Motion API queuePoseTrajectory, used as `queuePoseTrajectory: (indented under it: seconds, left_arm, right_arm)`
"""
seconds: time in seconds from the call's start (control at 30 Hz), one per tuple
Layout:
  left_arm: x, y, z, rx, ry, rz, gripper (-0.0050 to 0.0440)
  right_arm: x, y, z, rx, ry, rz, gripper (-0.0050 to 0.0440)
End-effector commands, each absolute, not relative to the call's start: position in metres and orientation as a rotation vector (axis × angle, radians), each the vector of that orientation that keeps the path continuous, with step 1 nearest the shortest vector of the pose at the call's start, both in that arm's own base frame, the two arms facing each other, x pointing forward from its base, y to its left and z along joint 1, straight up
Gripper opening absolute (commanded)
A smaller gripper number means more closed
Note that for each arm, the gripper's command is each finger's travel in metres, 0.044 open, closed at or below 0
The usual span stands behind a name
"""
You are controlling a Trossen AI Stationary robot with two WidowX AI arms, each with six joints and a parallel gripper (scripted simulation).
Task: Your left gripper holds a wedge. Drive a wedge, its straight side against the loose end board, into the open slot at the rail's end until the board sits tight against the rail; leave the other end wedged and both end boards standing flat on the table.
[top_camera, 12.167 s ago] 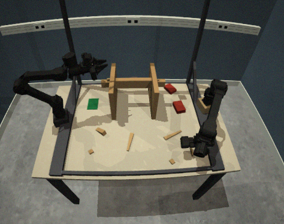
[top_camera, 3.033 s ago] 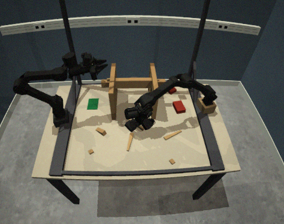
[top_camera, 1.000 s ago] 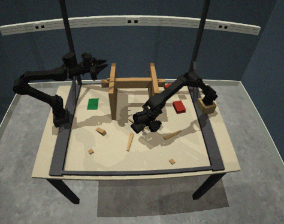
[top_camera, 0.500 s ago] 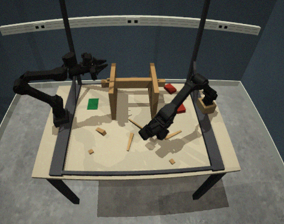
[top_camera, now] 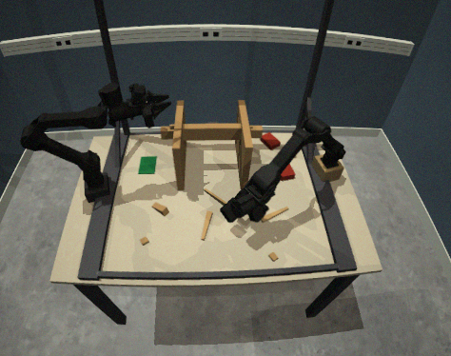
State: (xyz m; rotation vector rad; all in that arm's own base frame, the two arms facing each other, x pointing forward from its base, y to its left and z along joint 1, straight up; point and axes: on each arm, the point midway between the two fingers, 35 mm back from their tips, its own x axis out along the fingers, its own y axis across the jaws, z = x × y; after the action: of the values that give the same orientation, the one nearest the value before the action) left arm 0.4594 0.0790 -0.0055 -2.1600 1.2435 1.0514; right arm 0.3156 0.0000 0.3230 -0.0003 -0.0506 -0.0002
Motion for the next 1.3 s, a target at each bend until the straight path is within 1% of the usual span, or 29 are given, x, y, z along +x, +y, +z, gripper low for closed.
queuePoseTrajectory:
  seconds: [0.0,0.2,0.97,1.07,1.27]
  left_arm:
    - [0.46,0.081,-0.003,-2.163,1.233,1.052,0.01]
    - [0.46,0.083,-0.002,-2.166,1.235,1.033,0.01]
    - [0.472,0.061,-0.032,-2.163,1.233,1.042,0.01]
    - [0.473,0.062,-0.029,-2.164,1.232,1.036,0.01]
    - [0.476,0.054,-0.042,-2.162,1.236,1.044,0.01]
  right_arm:
    - [0.315,0.0,0.335,0.004,-0.075,0.003,0.0187]
    - [0.315,0.0,0.335,0.004,-0.075,0.003,0.0187]
    - [0.315,0.0,0.335,0.004,-0.075,0.003,0.0187]
    - [0.315,0.0,0.335,0.004,-0.075,0.003,0.0187]
    - [0.315,0.0,0.335,0.004,-0.075,0.003,0.0187]
